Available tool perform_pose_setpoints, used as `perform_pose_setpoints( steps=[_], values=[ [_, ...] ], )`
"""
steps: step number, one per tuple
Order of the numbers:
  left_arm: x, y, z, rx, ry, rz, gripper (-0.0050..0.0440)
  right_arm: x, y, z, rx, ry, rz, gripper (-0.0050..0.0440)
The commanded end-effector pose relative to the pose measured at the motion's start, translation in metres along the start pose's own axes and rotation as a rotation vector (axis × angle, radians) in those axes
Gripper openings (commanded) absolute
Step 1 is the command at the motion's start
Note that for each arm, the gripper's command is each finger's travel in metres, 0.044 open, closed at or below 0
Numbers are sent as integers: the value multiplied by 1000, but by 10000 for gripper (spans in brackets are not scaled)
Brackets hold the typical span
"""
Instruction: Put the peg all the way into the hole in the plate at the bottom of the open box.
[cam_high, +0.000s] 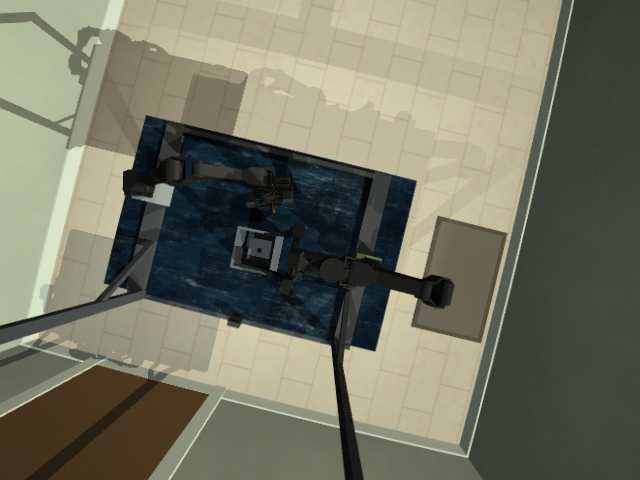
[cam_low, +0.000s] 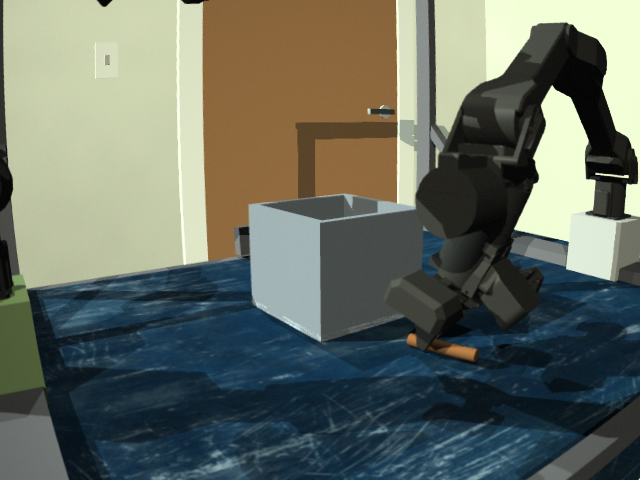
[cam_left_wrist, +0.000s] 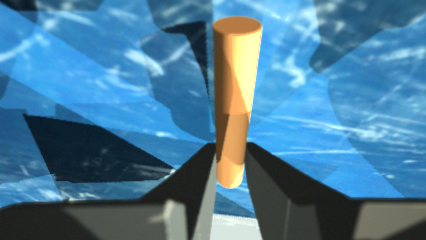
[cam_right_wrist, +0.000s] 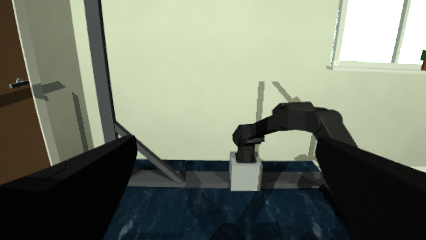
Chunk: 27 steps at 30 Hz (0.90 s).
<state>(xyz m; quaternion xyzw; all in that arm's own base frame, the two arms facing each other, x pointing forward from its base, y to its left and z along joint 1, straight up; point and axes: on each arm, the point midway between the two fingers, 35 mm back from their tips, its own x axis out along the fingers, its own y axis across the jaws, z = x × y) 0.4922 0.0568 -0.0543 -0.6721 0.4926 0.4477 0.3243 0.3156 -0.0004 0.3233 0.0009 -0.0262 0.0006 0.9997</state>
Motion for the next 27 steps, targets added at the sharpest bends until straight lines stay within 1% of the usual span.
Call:
perform_pose_setpoints(
  steps=[1, 11, 14, 15, 17, 23, 25, 26, 27],
  values=[
    [-26, -9, -11, 18, 1, -48, 65, -2, 0, 5, 2, -14, -3, 440],
    [-42, -9, -18, 17, 4, -45, 65, -2, 0, 5, 2, -14, -3, 440],
    [-42, -8, -18, 16, 3, -43, 65, -2, 0, 5, 2, -14, -3, 440],
    [-37, -6, -15, 10, 2, -28, 65, -2, 0, 5, 2, -14, -3, 440],
    [-47, -8, -20, 16, 4, -43, 65, -2, 0, 5, 2, -14, -3, 440],
    [-57, -8, -24, 17, 6, -43, 65, -2, 0, 5, 2, -14, -3, 440],
    [-55, -7, -23, 13, 6, -34, 65, -2, 0, 5, 2, -14, -3, 440],
    [-61, -8, -26, 17, 7, -43, 65, -2, 0, 5, 2, -14, -3, 440],
    [-55, -6, -23, 11, 6, -29, 65, -2, 0, 5, 2, -14, -3, 440]
  ],
)
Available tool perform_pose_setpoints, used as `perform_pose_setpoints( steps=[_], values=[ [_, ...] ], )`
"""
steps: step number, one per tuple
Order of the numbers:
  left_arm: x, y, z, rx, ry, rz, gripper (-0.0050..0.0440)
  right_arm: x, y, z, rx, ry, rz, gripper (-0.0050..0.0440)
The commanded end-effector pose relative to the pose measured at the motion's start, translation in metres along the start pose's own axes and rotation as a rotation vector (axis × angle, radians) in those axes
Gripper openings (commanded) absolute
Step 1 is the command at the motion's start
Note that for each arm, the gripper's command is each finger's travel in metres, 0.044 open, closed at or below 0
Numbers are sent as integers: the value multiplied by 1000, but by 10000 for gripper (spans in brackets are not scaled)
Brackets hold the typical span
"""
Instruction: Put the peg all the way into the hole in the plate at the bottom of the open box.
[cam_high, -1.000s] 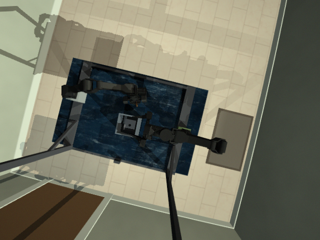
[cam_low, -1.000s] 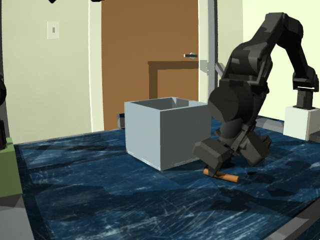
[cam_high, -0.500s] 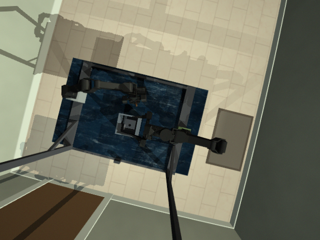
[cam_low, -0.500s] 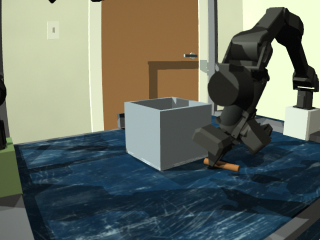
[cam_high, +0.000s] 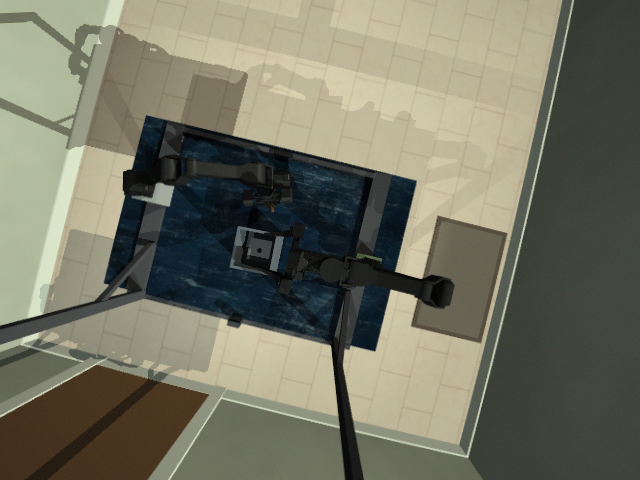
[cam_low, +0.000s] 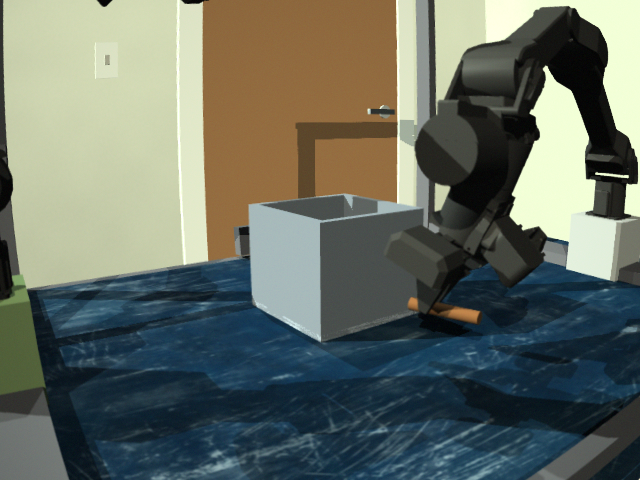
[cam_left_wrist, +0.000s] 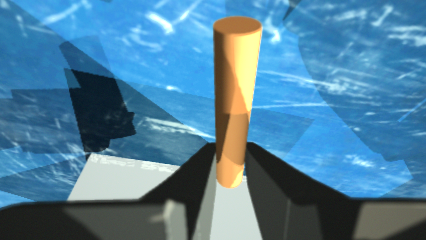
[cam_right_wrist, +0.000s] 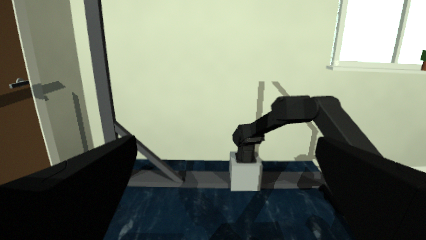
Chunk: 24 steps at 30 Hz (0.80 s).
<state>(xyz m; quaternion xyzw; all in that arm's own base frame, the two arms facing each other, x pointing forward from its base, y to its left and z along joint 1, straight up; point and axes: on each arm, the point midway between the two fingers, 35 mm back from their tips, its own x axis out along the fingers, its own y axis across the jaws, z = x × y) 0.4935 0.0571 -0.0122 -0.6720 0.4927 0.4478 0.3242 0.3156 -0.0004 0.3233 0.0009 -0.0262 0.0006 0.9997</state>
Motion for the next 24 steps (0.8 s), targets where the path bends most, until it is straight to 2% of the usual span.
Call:
perform_pose_setpoints(
  steps=[1, 11, 19, 24],
  values=[
    [-22, -6, -9, 14, 8, -36, 65, -2, 0, 5, 2, -14, -3, 440],
    [-24, -4, -9, 11, 7, -28, 65, -2, 0, 5, 2, -14, -3, 440],
    [-18, -14, -2, 352, 74, -131, 65, -2, 0, 5, 2, -14, -3, 440],
    [-19, -17, -2, 417, 81, -156, 65, -2, 0, 5, 2, -14, -3, 440]
  ],
)
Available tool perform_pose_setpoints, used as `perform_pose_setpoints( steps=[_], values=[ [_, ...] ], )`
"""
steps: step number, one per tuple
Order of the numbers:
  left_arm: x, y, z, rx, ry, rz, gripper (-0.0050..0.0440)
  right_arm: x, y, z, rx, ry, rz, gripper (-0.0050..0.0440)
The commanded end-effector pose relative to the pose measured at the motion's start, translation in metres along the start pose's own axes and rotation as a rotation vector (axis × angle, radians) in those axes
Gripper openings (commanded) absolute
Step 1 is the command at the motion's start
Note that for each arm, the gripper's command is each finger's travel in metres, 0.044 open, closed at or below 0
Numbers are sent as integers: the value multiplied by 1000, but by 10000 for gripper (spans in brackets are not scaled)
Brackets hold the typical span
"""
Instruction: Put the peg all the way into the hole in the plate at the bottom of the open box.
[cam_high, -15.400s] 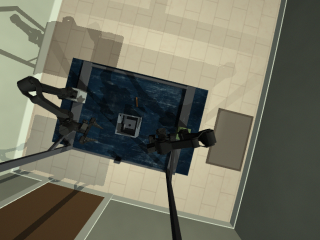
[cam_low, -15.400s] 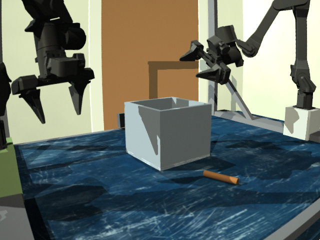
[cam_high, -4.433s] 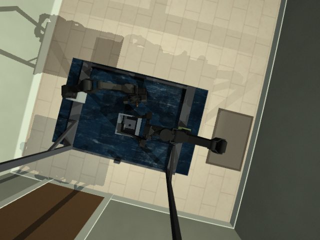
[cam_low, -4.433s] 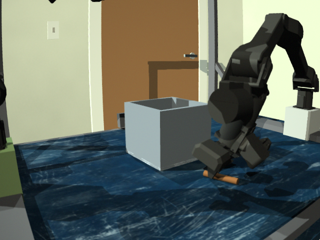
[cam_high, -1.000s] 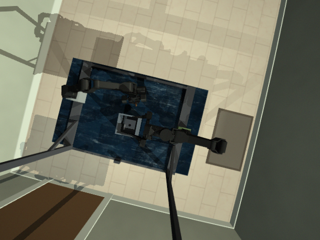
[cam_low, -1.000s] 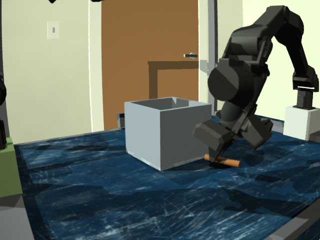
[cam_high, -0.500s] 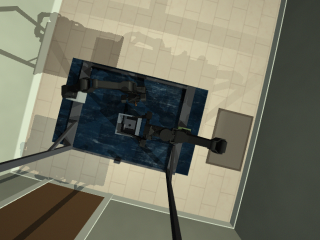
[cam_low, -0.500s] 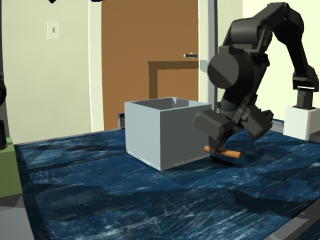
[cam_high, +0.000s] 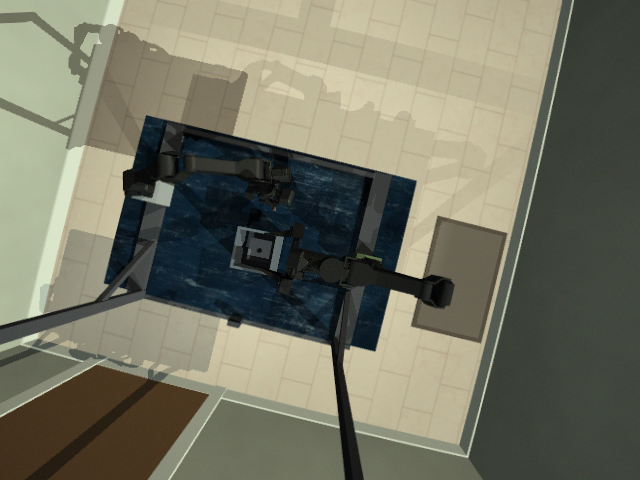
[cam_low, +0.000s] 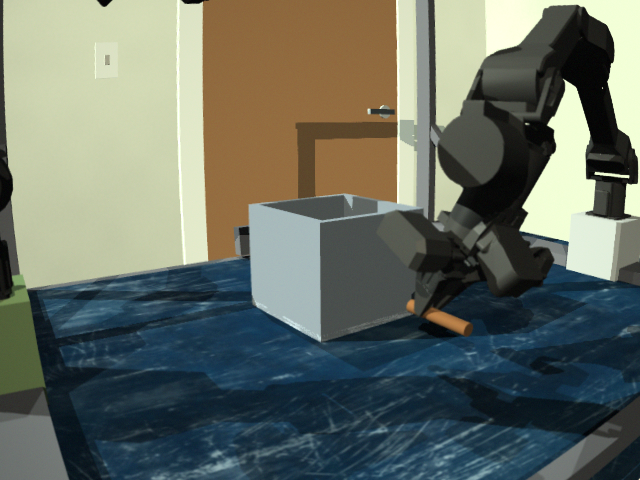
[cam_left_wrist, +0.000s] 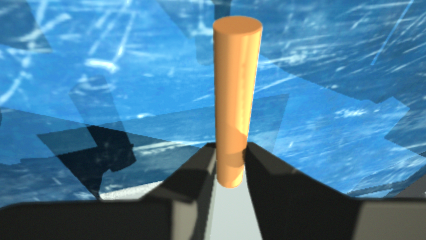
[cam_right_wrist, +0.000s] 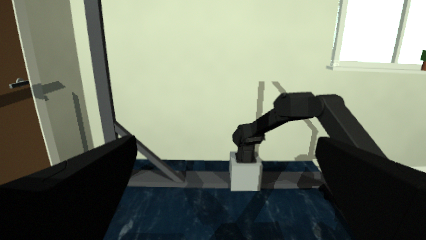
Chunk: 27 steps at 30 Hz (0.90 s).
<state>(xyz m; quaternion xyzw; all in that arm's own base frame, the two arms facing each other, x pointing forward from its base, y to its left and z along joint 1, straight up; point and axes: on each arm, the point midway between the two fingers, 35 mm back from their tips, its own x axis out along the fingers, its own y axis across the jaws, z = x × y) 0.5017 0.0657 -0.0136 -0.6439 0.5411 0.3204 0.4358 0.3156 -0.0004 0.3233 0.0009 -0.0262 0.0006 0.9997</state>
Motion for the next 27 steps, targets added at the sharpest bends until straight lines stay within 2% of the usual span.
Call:
perform_pose_setpoints(
  steps=[1, 12, 16, 19, 27],
  values=[
    [-16, -11, -5, 111, 9, -75, 65, -2, 0, 5, 2, -14, -3, 440],
    [-13, -16, 7, 661, 15, -263, 65, -2, 0, 5, 2, -14, -3, 440],
    [-16, -20, 7, 705, 5, -285, 65, -2, 0, 5, 2, -14, -3, 440],
    [-11, -13, 10, 815, 4, -311, 65, -2, 0, 5, 2, -14, -3, 440],
    [-16, -14, 15, 1218, -82, -452, 65, -2, 0, 5, 2, -14, -3, 440]
  ],
)
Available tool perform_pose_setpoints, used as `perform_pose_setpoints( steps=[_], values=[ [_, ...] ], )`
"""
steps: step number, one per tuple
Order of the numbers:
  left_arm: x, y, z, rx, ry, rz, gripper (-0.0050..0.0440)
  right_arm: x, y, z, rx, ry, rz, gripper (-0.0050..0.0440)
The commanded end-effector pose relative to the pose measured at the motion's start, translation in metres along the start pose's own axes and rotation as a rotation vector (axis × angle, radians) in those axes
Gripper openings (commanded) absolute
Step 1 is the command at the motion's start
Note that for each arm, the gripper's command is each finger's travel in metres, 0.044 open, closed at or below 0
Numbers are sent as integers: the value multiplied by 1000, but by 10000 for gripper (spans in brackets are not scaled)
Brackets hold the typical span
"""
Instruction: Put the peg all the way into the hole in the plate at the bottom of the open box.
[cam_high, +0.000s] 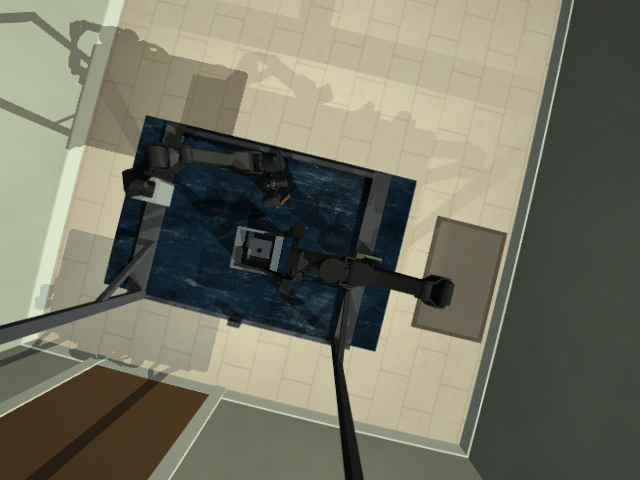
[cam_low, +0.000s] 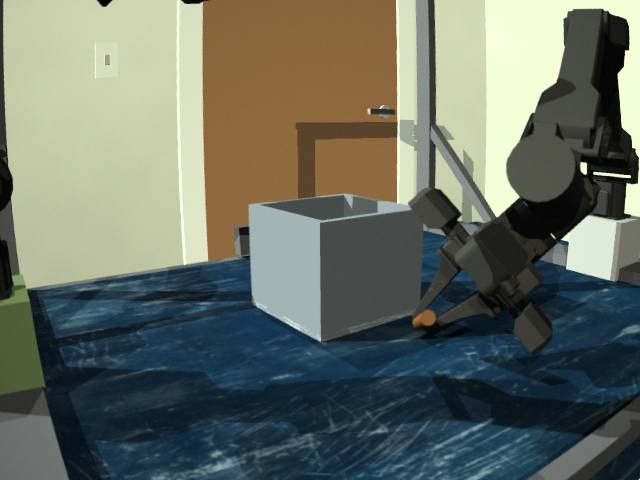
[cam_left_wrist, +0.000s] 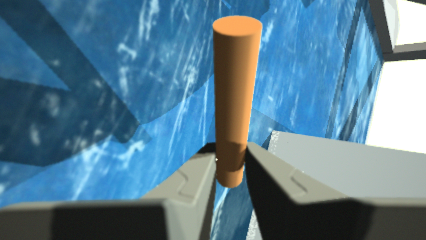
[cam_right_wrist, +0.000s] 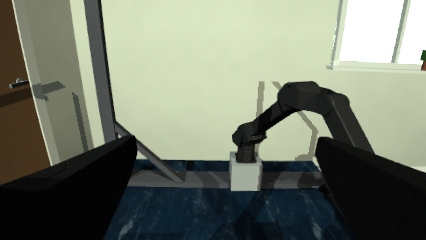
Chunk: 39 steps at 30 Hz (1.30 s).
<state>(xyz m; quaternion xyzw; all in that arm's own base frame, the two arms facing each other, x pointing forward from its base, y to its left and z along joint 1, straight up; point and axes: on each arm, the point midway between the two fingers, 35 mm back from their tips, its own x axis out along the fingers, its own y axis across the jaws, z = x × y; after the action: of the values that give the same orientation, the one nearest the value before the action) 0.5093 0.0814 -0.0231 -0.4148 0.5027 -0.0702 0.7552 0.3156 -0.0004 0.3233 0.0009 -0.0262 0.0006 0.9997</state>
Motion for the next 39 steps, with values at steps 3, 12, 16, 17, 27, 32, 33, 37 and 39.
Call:
perform_pose_setpoints(
  steps=[3, 12, 16, 17, 27, 32, 33, 37, 39],
  values=[
    [-17, -11, 9, 267, -83, -76, 65, -2, 0, 5, 2, -14, -3, 440],
    [-21, -6, 5, 597, -156, -127, 65, -2, 0, 5, 2, -14, -3, 440],
    [-29, -7, 4, 807, -218, -148, 65, -2, 0, 5, 2, -14, -3, 440],
    [-30, -7, 3, 858, -233, -152, 65, -2, 0, 5, 2, -14, -3, 440],
    [-39, -5, -7, 1188, -331, -165, 65, -2, 0, 5, 2, -14, -3, 440],
    [-48, -5, -12, 1455, -425, -154, 65, -2, 0, 5, 2, -14, -3, 440],
    [-35, 8, -18, 1445, -407, -169, 65, -2, 0, 5, 2, -14, -3, 440],
    [-15, 18, -31, 1327, -349, -235, 65, -2, 0, 5, 2, -14, -3, 440],
    [-15, 17, -28, 1333, -356, -236, 65, -2, 0, 5, 2, -14, -3, 440]
  ],
)
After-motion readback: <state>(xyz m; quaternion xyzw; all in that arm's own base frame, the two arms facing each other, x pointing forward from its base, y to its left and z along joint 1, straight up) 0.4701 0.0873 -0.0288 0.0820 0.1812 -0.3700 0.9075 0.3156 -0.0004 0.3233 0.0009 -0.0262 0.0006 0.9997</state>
